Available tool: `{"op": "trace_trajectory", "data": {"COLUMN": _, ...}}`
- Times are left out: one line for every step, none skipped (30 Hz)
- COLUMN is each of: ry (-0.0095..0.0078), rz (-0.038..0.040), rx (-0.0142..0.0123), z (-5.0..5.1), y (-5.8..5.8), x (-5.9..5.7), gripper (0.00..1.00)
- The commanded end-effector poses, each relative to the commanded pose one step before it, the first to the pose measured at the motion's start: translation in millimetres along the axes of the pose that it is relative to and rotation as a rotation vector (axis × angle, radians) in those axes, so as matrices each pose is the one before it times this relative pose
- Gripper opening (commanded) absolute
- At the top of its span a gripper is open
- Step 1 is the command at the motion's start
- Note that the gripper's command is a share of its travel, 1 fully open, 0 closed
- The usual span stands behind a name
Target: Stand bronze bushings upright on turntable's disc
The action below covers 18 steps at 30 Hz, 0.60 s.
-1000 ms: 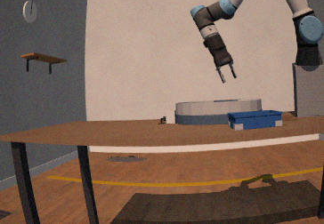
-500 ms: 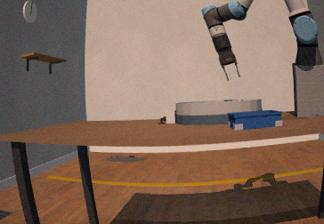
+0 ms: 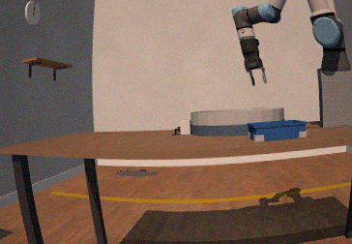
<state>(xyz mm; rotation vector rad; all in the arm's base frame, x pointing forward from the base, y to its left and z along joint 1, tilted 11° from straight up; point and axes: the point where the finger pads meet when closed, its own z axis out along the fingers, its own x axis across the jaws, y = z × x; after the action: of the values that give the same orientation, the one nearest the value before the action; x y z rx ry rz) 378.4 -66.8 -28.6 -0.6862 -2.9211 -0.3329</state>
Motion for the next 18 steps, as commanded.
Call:
{"op": "trace_trajectory", "data": {"ry": -0.0662, "rz": 0.15414, "rx": -0.00693, "z": -3.15, "y": -24.1, "x": 7.31, "gripper": 1.0}}
{"op": "trace_trajectory", "data": {"ry": -0.00756, "rz": 0.02178, "rx": -0.00128, "z": -0.36, "y": -3.38, "x": 0.83, "gripper": 1.0}}
{"op": "trace_trajectory", "data": {"ry": -0.00752, "rz": 0.02171, "rx": -0.00131, "z": -0.36, "y": -3.35, "x": 0.79, "gripper": 1.0}}
{"op": "trace_trajectory", "data": {"ry": -0.00748, "rz": 0.02164, "rx": -0.00134, "z": -0.36, "y": -3.32, "x": 0.76, "gripper": 1.0}}
{"op": "trace_trajectory", "data": {"ry": -0.00745, "rz": 0.02161, "rx": -0.00137, "z": -0.36, "y": -3.3, "x": 0.72, "gripper": 1.0}}
{"op": "trace_trajectory", "data": {"ry": -0.00743, "rz": 0.0216, "rx": -0.0014, "z": -0.35, "y": -3.28, "x": 0.69, "gripper": 1.0}}
{"op": "trace_trajectory", "data": {"ry": -0.00681, "rz": 0.01983, "rx": -0.00131, "z": -0.32, "y": -3.0, "x": 0.6, "gripper": 1.0}}
{"op": "trace_trajectory", "data": {"ry": -0.0059, "rz": 0.01723, "rx": -0.00116, "z": -0.28, "y": -2.59, "x": 0.49, "gripper": 1.0}}
{"op": "trace_trajectory", "data": {"ry": 0.0, "rz": 0.0, "rx": 0.0, "z": 0.0, "y": 0.0, "x": 0.0, "gripper": 1.0}}
{"op": "trace_trajectory", "data": {"ry": 0.0, "rz": 0.0, "rx": 0.0, "z": 0.0, "y": 0.0, "x": 0.0, "gripper": 1.0}}
{"op": "trace_trajectory", "data": {"ry": -0.00504, "rz": 0.01471, "rx": -0.00093, "z": -0.24, "y": -2.22, "x": 0.4, "gripper": 1.0}}
{"op": "trace_trajectory", "data": {"ry": -0.0042, "rz": 0.0123, "rx": -0.00086, "z": -0.2, "y": -1.83, "x": 0.32, "gripper": 1.0}}
{"op": "trace_trajectory", "data": {"ry": -0.00342, "rz": 0.01002, "rx": -0.00071, "z": -0.16, "y": -1.49, "x": 0.25, "gripper": 1.0}}
{"op": "trace_trajectory", "data": {"ry": -0.0027, "rz": 0.00791, "rx": -0.00056, "z": -0.13, "y": -1.17, "x": 0.19, "gripper": 1.0}}
{"op": "trace_trajectory", "data": {"ry": -0.00204, "rz": 0.00599, "rx": -0.00043, "z": -0.1, "y": -0.89, "x": 0.14, "gripper": 1.0}}
{"op": "trace_trajectory", "data": {"ry": -0.00146, "rz": 0.00428, "rx": -0.0003, "z": -0.07, "y": -0.63, "x": 0.1, "gripper": 1.0}}
{"op": "trace_trajectory", "data": {"ry": -0.00096, "rz": 0.00282, "rx": -0.0002, "z": -0.05, "y": -0.42, "x": 0.07, "gripper": 1.0}}
{"op": "trace_trajectory", "data": {"ry": -0.00056, "rz": 0.00164, "rx": -0.00012, "z": -0.03, "y": -0.24, "x": 0.04, "gripper": 1.0}}
